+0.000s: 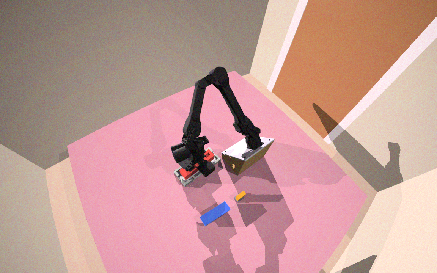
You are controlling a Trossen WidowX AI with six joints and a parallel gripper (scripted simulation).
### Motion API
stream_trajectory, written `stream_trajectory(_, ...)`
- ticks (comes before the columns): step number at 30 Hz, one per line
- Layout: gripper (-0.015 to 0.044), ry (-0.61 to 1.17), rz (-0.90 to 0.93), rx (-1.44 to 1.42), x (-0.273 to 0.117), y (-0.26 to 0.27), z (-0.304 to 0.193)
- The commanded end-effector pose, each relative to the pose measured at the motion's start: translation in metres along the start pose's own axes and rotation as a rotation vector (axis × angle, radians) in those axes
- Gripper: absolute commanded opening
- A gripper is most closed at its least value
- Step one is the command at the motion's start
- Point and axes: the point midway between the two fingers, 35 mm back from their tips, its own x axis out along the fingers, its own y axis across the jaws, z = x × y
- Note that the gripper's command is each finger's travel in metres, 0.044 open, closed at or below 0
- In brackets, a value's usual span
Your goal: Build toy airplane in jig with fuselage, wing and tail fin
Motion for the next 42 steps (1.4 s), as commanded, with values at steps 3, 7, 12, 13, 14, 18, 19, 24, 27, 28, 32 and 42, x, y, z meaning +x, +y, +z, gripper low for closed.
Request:
stream_trajectory(3,0.0182,0.000,0.000,0.000,0.000,0.000,0.000)
stream_trajectory(7,0.0136,0.000,0.000,0.000,0.000,0.000,0.000)
stream_trajectory(12,0.0057,0.000,0.000,0.000,0.000,0.000,0.000)
stream_trajectory(13,0.0084,0.000,0.000,0.000,0.000,0.000,0.000)
stream_trajectory(14,0.0110,0.000,0.000,0.000,0.000,0.000,0.000)
stream_trajectory(18,0.0215,0.000,0.000,0.000,0.000,0.000,0.000)
stream_trajectory(19,0.0241,0.000,0.000,0.000,0.000,0.000,0.000)
stream_trajectory(24,0.0372,0.000,0.000,0.000,0.000,0.000,0.000)
stream_trajectory(27,0.0440,0.000,0.000,0.000,0.000,0.000,0.000)
stream_trajectory(28,0.0440,0.000,0.000,0.000,0.000,0.000,0.000)
stream_trajectory(32,0.0440,0.000,0.000,0.000,0.000,0.000,0.000)
stream_trajectory(42,0.0440,-0.002,0.010,-0.007,-0.084,0.003,0.004)
